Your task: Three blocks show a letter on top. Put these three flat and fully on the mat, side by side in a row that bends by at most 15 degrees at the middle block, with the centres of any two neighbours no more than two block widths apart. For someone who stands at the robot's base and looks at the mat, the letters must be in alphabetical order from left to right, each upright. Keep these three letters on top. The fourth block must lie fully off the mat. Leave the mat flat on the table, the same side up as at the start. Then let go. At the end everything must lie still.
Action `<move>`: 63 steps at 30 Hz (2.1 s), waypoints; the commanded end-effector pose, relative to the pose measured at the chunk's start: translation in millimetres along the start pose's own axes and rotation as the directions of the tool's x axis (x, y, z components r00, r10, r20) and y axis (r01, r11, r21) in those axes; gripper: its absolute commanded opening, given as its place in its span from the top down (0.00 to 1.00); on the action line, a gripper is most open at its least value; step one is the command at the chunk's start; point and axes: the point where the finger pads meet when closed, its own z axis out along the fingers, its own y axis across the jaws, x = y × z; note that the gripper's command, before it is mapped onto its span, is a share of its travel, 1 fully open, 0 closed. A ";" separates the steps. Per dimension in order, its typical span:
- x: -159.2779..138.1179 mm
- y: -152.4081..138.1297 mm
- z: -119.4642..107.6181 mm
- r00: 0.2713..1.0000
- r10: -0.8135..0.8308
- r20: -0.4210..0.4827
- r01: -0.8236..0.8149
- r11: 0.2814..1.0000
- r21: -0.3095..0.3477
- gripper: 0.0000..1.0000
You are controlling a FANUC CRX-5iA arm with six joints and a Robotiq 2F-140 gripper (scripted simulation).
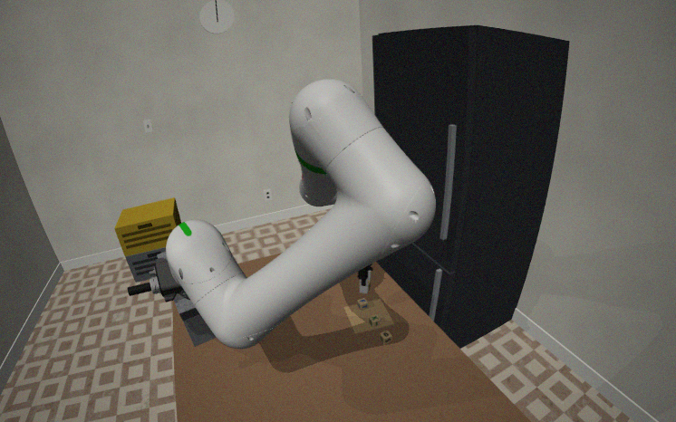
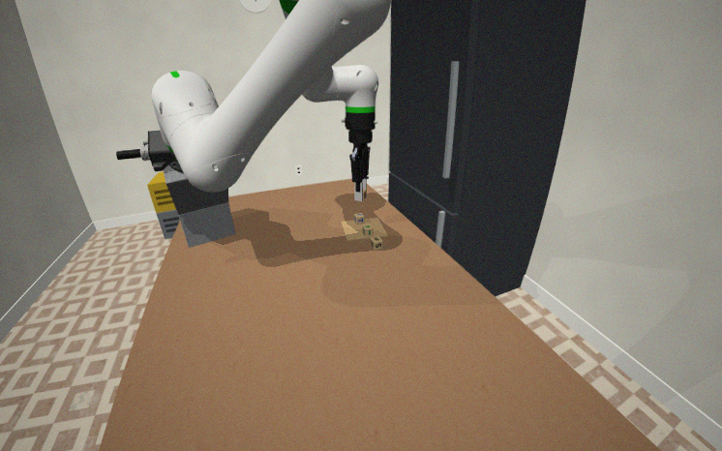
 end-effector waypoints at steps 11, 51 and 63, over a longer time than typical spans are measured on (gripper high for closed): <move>7.2 9.4 -0.3 0.929 0.371 -0.010 -0.371 0.929 0.006 0.84; 16.9 23.1 -0.5 0.619 0.785 -0.007 -0.785 0.619 0.011 0.84; 17.1 23.0 13.1 0.619 0.785 -0.007 -0.785 0.619 0.010 0.84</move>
